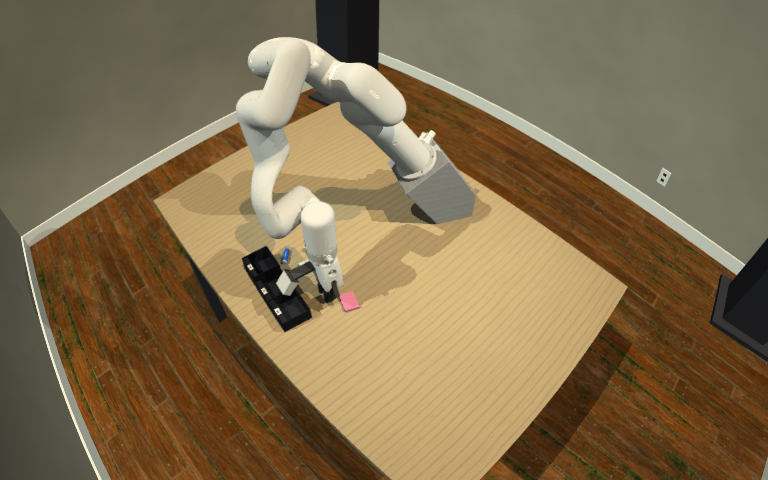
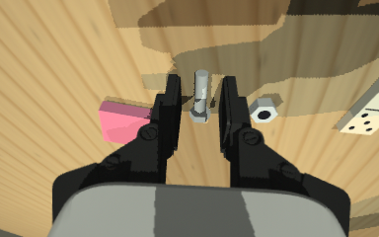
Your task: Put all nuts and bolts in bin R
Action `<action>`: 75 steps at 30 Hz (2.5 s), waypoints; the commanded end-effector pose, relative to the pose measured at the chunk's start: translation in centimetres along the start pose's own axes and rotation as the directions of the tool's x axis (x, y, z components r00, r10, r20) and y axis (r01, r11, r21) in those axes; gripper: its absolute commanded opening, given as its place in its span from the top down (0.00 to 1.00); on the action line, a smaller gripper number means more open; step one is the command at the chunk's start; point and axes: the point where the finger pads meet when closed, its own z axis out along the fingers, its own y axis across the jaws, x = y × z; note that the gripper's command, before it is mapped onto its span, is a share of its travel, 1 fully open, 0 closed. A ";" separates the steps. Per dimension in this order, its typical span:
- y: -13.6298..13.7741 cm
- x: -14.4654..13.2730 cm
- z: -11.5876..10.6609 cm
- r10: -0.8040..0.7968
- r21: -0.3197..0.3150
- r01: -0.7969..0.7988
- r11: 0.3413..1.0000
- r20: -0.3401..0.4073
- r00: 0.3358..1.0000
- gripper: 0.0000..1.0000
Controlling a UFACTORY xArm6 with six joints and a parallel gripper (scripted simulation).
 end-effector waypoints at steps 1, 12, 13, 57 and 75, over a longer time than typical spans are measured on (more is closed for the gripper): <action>0.0 0.1 0.0 0.000 0.001 0.000 1.000 -0.002 1.000 0.71; 0.0 0.1 0.0 0.000 0.001 0.000 1.000 -0.002 1.000 1.00; 0.0 0.1 0.0 0.000 0.001 0.000 1.000 -0.002 1.000 1.00; 0.0 0.1 -6.0 0.000 0.001 0.000 1.000 -0.002 1.000 1.00; 0.0 0.1 -6.8 0.000 0.001 0.000 1.000 -0.002 1.000 1.00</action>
